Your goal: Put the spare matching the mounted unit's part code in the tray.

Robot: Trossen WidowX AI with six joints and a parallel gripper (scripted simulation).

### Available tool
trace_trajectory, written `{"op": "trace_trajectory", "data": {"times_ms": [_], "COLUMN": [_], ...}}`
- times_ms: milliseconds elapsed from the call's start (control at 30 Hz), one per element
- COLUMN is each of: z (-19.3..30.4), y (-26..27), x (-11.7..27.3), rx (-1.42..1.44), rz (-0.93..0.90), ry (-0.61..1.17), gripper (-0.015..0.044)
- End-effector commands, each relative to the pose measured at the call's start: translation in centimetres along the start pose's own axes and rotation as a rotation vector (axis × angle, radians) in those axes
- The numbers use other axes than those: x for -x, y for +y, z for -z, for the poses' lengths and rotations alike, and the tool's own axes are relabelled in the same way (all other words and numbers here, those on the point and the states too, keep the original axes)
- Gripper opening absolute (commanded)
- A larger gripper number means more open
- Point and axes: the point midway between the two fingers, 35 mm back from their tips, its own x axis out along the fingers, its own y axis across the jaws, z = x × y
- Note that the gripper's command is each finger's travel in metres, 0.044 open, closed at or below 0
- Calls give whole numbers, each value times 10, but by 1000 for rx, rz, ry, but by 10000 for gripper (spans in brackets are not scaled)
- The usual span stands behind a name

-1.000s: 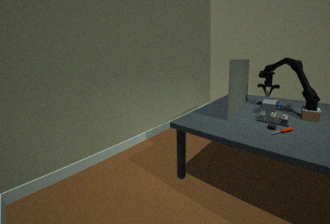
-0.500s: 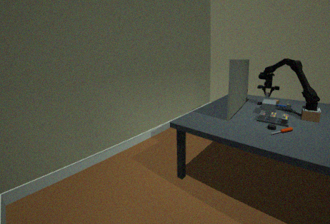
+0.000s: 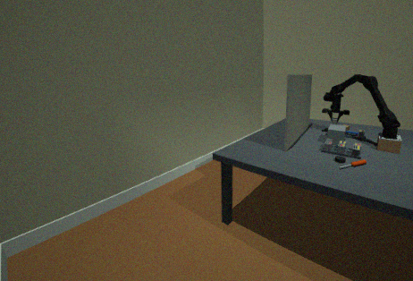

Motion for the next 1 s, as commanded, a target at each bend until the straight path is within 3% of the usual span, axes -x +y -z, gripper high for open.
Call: {"op": "trace_trajectory", "data": {"times_ms": [0,967], "z": [1,2], "y": [-1,-3], "x": [-4,-32], "rx": [-4,-4], "rz": [1,1], "ry": [3,3], "gripper": [0,0]}}
